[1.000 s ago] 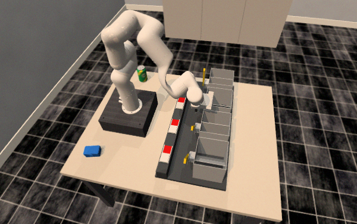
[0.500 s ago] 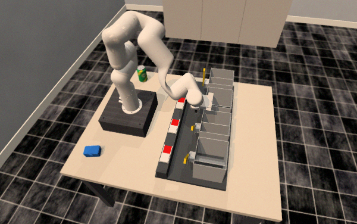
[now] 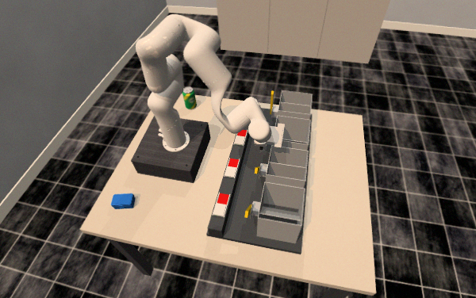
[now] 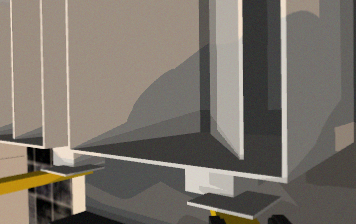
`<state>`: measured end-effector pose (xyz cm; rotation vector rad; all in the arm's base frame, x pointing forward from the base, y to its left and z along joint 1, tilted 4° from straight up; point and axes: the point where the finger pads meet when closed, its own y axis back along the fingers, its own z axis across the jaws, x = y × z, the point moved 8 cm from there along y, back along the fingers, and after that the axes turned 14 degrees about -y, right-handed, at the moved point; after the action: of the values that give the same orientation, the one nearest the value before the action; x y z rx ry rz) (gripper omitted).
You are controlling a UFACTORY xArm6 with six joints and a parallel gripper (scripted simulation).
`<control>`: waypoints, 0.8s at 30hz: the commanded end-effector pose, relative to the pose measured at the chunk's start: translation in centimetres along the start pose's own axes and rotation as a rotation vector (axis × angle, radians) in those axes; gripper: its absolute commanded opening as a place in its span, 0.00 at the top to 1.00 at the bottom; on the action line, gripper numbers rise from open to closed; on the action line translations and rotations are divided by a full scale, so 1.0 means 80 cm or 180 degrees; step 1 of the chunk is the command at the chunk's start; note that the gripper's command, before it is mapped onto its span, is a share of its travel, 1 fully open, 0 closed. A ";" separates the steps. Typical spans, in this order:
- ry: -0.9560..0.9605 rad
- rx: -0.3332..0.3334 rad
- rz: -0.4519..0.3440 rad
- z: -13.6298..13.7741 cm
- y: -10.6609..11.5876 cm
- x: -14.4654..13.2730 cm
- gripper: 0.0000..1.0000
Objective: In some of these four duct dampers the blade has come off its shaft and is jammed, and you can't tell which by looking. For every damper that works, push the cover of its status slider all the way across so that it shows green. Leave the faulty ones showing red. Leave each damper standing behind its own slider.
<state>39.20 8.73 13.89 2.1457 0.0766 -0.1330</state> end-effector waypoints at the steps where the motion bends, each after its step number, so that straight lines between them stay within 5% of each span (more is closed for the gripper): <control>1: 0.0007 0.0002 0.0010 -0.001 0.001 0.001 0.81; 8: 0.0007 0.0002 0.0010 -0.001 0.001 0.001 0.81; 24: 0.0007 0.0002 0.0010 -0.001 0.001 0.001 0.61</control>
<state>39.22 8.74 13.92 2.1461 0.0765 -0.1325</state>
